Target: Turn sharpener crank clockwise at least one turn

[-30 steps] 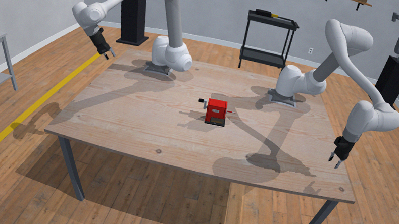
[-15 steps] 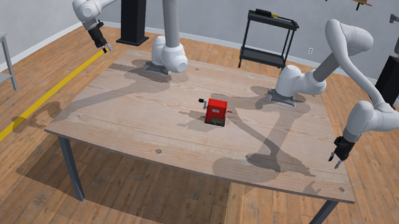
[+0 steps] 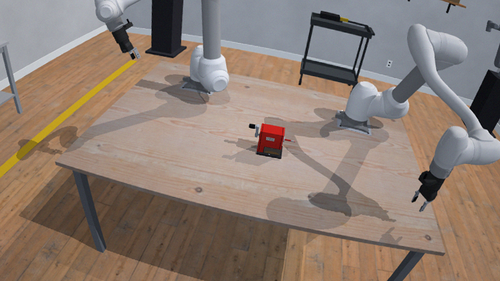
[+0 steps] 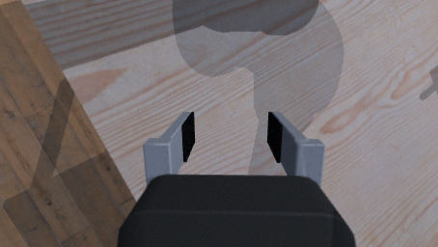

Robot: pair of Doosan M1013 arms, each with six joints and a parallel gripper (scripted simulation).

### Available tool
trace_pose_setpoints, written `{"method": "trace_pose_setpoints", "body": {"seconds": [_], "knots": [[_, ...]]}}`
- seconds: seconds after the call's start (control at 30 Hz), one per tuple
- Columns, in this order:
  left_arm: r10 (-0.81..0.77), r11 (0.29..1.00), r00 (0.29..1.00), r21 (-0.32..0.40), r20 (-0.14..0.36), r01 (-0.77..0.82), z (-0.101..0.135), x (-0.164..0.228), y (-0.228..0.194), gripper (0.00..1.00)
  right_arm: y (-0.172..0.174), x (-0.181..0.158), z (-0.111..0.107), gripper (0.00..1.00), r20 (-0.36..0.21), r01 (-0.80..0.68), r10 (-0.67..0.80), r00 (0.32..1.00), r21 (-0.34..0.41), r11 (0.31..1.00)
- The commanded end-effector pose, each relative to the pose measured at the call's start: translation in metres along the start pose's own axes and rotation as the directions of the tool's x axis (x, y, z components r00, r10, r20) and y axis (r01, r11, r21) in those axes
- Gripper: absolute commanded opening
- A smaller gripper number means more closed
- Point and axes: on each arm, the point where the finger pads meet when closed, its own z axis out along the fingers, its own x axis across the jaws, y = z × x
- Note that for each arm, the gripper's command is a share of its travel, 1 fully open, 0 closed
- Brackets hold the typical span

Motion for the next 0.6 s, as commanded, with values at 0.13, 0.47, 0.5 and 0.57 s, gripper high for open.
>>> {"method": "trace_pose_setpoints", "body": {"seconds": [0.13, 0.47, 0.5, 0.57], "knots": [[0.000, 1.000, 1.000, 0.000, 0.003, 0.000, -0.002, -0.001, 0.000, 1.00, -0.034, -0.029, -0.001, 1.00, 0.001, -0.141, 0.141, 0.990, -0.014, 0.990], [0.000, 1.000, 1.000, 0.000, 0.003, 0.000, -0.002, -0.001, 0.000, 1.00, -0.070, -0.055, -0.002, 1.00, -0.005, -0.286, 0.286, 0.958, -0.026, 0.958], [0.000, 1.000, 1.000, 0.000, 0.003, 0.000, -0.002, -0.001, 0.000, 1.00, -0.075, -0.058, -0.002, 1.00, -0.006, -0.303, 0.303, 0.953, -0.027, 0.953], [0.000, 1.000, 1.000, 0.000, 0.003, 0.000, -0.002, -0.001, 0.000, 1.00, -0.083, -0.063, -0.001, 1.00, -0.008, -0.336, 0.336, 0.942, -0.030, 0.941]]}}
